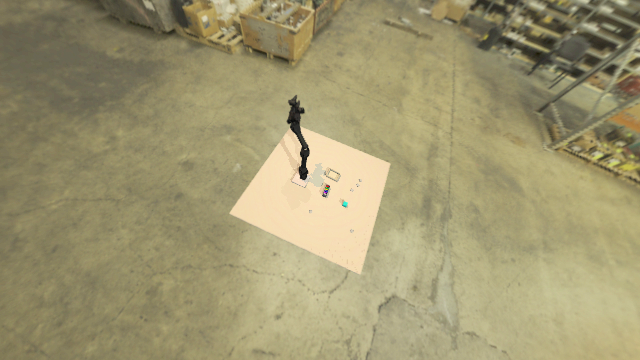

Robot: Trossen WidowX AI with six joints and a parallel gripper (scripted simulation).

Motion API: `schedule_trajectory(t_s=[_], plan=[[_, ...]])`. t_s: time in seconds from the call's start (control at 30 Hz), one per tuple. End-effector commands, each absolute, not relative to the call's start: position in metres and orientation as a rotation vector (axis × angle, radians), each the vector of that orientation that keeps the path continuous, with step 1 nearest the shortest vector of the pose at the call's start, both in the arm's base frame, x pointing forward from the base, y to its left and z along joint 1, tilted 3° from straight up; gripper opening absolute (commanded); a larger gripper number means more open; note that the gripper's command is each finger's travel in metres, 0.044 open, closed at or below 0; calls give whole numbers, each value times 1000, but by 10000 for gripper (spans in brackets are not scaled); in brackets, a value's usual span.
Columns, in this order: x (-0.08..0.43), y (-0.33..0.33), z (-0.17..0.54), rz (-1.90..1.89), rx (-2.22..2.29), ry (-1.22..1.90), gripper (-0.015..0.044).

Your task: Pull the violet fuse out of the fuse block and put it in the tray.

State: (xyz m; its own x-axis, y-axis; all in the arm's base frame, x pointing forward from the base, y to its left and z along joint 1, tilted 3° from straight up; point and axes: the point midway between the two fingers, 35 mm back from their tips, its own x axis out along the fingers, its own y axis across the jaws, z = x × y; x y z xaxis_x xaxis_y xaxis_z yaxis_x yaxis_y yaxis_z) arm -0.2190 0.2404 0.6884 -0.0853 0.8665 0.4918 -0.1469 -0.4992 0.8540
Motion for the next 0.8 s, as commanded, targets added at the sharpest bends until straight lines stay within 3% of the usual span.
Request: schedule_trajectory(t_s=[0.0,0.4,0.77], plan=[[-219,242,688,1688,1416,814,374],[-150,356,625,1511,979,384,67],[-26,428,552,1267,553,195,67]])
